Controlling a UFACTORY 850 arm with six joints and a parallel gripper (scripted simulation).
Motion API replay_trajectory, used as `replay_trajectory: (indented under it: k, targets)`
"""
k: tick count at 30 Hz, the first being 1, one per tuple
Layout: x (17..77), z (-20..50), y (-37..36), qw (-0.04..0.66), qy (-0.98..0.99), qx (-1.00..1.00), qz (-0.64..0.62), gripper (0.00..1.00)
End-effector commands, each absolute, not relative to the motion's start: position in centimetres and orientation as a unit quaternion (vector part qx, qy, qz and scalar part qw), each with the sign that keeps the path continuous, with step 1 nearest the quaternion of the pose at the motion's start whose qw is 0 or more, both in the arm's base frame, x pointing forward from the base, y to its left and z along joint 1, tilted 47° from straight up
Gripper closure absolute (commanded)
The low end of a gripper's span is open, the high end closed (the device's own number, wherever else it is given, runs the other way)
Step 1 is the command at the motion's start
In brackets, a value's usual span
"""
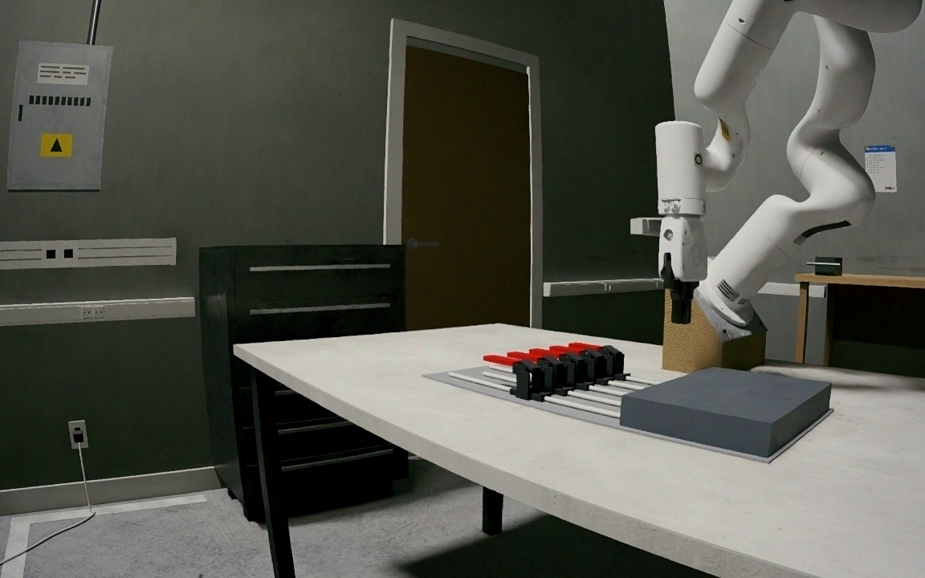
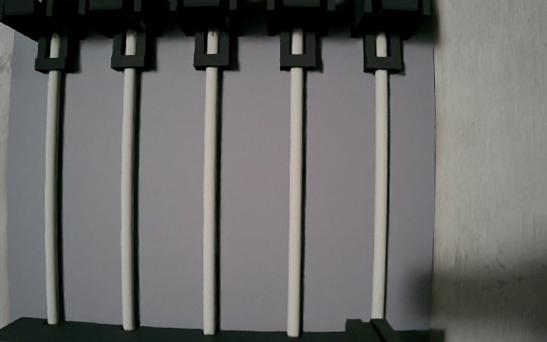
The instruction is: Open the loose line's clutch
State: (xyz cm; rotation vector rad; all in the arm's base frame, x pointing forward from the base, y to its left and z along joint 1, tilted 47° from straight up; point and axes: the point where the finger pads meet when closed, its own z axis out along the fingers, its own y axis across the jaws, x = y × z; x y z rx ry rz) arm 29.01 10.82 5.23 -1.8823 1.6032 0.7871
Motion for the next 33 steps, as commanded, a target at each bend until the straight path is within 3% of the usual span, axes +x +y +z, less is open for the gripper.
replay_trajectory:
  k: [1,15,24,33]
  targets:
    - [29.1,5.2,10.8,0.27,0.595,-0.699,0.292,1.0]
    - [29.1,5.2,10.8,0.27,0.595,-0.699,0.292,1.0]
    - [34.8,-1.5,9.5,0.27,0.595,-0.699,0.292,1.0]
    - [35.2,-2.2,9.5,0.27,0.595,-0.698,0.292,1.0]
